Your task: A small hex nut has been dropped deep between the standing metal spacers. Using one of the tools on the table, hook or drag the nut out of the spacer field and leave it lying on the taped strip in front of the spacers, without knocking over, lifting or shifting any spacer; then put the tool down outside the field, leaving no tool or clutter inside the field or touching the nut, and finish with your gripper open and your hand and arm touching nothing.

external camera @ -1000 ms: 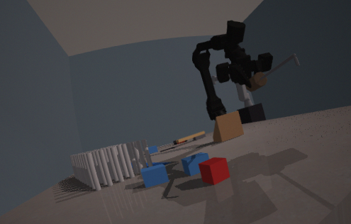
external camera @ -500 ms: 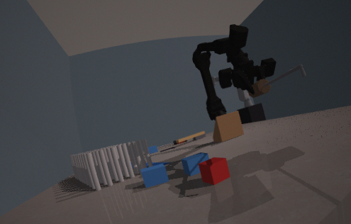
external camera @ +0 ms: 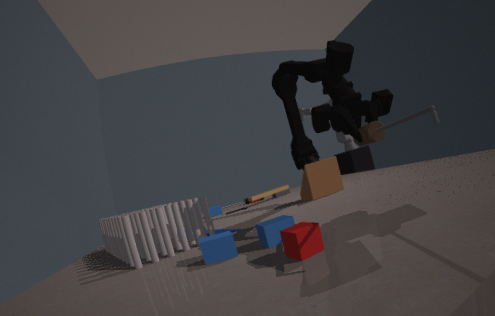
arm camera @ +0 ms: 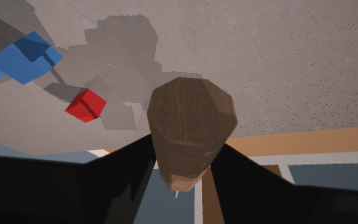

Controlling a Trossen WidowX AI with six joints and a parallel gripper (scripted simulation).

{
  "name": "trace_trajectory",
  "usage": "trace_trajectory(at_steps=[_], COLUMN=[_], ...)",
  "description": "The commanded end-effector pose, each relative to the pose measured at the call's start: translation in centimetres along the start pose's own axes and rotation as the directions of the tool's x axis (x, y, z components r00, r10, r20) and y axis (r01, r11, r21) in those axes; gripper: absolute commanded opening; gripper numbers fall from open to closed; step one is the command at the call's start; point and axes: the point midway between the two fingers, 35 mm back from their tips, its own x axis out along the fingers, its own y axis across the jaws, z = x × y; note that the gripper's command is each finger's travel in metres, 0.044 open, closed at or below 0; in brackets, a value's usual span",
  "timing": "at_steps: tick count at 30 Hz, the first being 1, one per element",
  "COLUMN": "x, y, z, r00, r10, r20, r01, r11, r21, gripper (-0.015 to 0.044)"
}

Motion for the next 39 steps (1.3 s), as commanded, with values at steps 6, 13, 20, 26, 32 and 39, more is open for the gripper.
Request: trace_trajectory(at_steps=[6, 13, 20, 26, 32, 39], x=[0.9, 1.6, 2.4, 3.1, 3.7, 4.4], y=[0.0, 0.0, 0.0, 0.0, 0.0, 0.0], z=[0.2, 0.6, 1.1, 1.5, 1.9, 2.4], r00=[1.000, 1.000, 1.000, 1.000, 1.000, 1.000], r10=[-0.001, -0.001, -0.001, -0.001, -0.001, -0.001], r20=[-0.010, -0.010, -0.010, -0.010, -0.010, -0.010], r01=[0.001, 0.001, 0.001, 0.001, 0.001, 0.001], r11=[1.000, 1.000, 1.000, 1.000, 1.000, 1.000], r21=[-0.001, -0.001, -0.001, -0.001, -0.001, -0.001], gripper=[0.0000, 0.0000, 0.0000, 0.0000, 0.0000, 0.0000])
